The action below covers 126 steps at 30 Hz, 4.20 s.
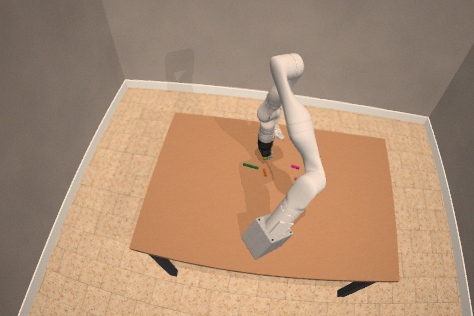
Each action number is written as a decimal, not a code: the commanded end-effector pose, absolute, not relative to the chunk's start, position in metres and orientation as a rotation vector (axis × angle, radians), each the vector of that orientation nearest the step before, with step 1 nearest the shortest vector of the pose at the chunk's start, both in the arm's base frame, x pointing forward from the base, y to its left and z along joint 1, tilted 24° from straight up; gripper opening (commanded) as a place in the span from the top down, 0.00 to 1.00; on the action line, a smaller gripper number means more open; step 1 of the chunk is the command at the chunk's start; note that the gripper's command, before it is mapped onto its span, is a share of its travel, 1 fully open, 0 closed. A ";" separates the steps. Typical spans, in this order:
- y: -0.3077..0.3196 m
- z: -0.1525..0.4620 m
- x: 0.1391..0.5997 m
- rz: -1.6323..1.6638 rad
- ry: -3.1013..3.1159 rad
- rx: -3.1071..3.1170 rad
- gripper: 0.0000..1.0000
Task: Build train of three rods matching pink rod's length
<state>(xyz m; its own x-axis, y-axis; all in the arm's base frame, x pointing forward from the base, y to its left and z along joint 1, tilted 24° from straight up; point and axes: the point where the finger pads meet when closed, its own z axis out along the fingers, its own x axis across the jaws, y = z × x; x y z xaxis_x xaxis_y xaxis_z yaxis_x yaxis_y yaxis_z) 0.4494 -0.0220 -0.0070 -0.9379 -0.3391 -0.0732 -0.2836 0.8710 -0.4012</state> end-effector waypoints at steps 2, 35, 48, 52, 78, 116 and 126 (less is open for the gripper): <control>-0.024 -0.010 0.449 -0.594 2.904 -0.484 0.46; -0.026 -0.014 0.450 -0.594 2.904 -0.484 0.46; -0.026 -0.014 0.450 -0.594 2.904 -0.484 0.46; -0.026 -0.014 0.450 -0.594 2.904 -0.484 0.76; -0.026 -0.014 0.450 -0.594 2.904 -0.484 0.76; 0.010 0.077 0.430 -0.594 2.904 -0.484 0.76; -0.008 0.082 0.423 -0.575 2.909 -0.297 0.76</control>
